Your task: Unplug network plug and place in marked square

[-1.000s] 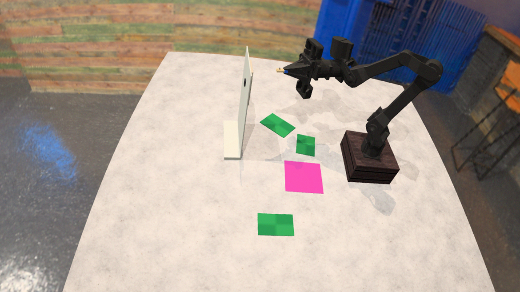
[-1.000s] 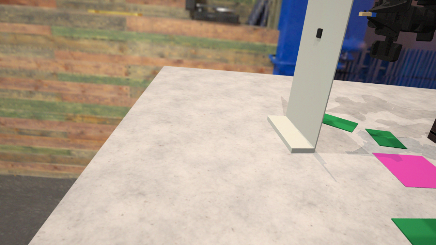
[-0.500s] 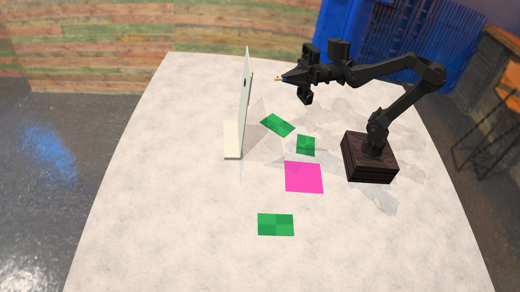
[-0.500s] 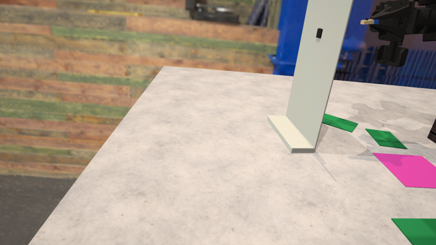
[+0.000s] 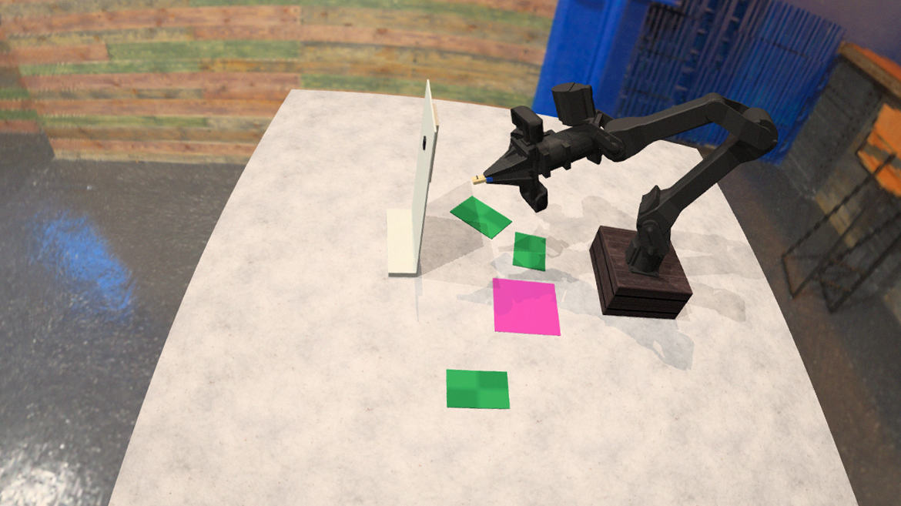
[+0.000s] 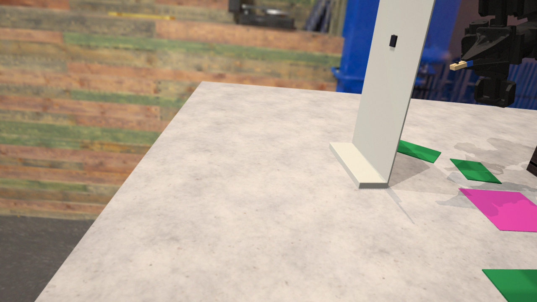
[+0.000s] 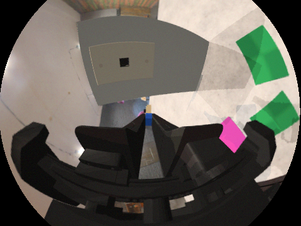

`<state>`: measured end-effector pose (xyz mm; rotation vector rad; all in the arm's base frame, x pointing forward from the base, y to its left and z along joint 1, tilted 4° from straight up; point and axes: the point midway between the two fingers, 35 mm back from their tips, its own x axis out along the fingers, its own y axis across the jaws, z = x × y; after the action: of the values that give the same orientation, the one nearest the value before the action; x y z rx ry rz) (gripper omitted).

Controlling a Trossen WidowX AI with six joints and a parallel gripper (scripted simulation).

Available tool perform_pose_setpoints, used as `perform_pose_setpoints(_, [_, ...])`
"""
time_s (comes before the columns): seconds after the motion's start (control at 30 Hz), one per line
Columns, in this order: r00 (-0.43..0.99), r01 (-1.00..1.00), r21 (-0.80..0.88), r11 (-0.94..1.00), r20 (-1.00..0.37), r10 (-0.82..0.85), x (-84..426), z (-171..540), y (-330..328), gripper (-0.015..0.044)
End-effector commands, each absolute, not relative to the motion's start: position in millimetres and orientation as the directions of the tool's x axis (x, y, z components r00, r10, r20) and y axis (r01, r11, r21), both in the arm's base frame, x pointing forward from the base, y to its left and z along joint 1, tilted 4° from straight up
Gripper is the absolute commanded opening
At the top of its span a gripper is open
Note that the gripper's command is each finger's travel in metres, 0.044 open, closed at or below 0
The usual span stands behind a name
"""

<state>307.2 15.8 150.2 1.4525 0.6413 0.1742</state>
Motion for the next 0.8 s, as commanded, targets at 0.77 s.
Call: perform_pose_setpoints(0.77, [0.545, 0.536, 0.693, 0.482, -0.720, 0.430, 242, 55, 71, 0.0000])
